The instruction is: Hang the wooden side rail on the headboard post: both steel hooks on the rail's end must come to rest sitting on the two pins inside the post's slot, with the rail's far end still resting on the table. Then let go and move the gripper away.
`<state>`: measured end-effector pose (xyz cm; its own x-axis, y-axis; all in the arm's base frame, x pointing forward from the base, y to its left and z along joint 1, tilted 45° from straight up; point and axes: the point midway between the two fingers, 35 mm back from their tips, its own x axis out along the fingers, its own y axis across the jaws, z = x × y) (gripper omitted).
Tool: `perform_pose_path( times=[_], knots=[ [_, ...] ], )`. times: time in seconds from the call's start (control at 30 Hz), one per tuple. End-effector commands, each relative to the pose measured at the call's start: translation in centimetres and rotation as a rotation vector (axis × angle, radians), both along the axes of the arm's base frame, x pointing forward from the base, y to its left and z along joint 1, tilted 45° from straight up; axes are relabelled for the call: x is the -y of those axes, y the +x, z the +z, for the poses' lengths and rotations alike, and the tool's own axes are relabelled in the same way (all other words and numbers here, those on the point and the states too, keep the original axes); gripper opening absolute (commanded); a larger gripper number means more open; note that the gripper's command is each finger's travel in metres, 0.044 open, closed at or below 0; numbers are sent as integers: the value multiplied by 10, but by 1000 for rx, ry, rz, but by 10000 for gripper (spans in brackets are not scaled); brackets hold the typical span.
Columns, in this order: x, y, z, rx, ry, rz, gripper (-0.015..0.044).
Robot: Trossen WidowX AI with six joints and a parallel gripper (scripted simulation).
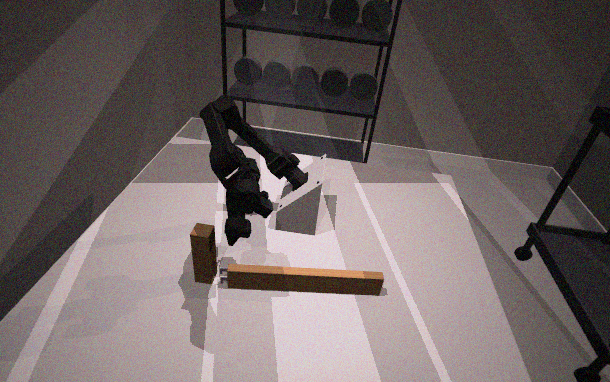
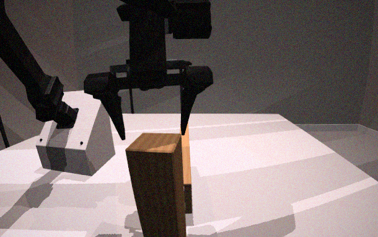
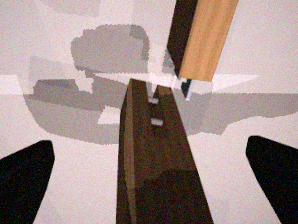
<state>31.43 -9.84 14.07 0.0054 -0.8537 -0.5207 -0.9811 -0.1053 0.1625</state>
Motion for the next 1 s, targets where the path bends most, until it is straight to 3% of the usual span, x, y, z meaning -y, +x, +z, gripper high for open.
perform_pose_path(
  times=[0.0,0.97],
  knots=[
    [2,4,4,-210,-16,99,440],
    [-5,12,-10,-146,36,58,440]
  ],
)
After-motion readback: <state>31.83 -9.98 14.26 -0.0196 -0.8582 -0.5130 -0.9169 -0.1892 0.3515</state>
